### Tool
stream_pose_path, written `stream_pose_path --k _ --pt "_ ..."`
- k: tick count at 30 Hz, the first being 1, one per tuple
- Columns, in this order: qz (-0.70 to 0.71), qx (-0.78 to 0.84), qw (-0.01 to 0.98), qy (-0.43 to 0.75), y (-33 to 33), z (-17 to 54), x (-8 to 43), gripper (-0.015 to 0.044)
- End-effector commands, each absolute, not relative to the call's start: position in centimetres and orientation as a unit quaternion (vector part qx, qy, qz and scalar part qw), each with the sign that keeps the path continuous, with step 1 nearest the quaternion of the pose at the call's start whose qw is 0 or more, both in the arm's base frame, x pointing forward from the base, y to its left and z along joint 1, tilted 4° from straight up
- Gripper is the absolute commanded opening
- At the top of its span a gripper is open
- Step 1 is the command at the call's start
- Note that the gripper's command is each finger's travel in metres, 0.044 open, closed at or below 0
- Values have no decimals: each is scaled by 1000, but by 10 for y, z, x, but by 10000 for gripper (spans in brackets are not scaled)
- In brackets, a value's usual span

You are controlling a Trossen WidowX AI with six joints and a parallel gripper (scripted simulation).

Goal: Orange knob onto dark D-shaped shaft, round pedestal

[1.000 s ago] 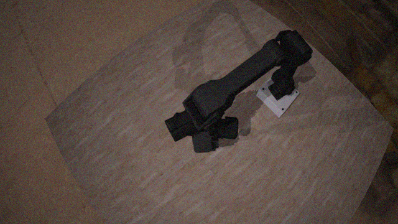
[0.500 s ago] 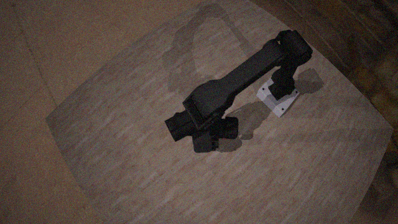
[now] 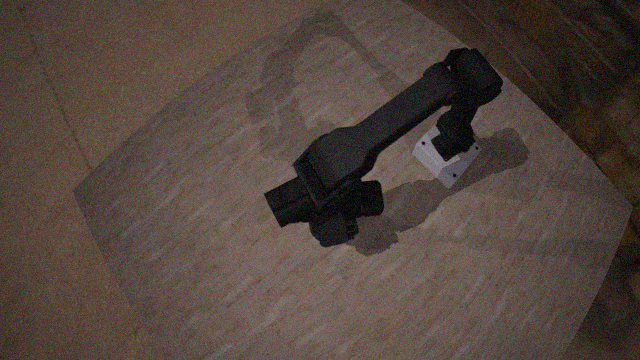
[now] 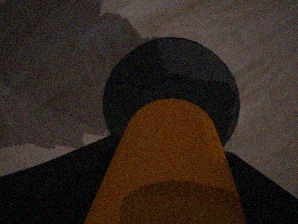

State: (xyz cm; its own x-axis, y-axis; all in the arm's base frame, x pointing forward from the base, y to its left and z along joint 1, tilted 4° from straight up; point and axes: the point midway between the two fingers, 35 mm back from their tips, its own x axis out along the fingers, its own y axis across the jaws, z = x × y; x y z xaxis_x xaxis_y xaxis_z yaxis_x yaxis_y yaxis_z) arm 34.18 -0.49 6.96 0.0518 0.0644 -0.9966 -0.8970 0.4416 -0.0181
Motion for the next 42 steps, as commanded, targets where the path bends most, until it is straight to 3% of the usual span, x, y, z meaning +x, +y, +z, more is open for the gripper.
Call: stream_pose_path --k 1,35,42 --pt "395 -375 620 564 -5 67 341 0" --pt "395 -375 620 564 -5 71 341 0" --pt "449 -435 580 522 -5 69 341 0"
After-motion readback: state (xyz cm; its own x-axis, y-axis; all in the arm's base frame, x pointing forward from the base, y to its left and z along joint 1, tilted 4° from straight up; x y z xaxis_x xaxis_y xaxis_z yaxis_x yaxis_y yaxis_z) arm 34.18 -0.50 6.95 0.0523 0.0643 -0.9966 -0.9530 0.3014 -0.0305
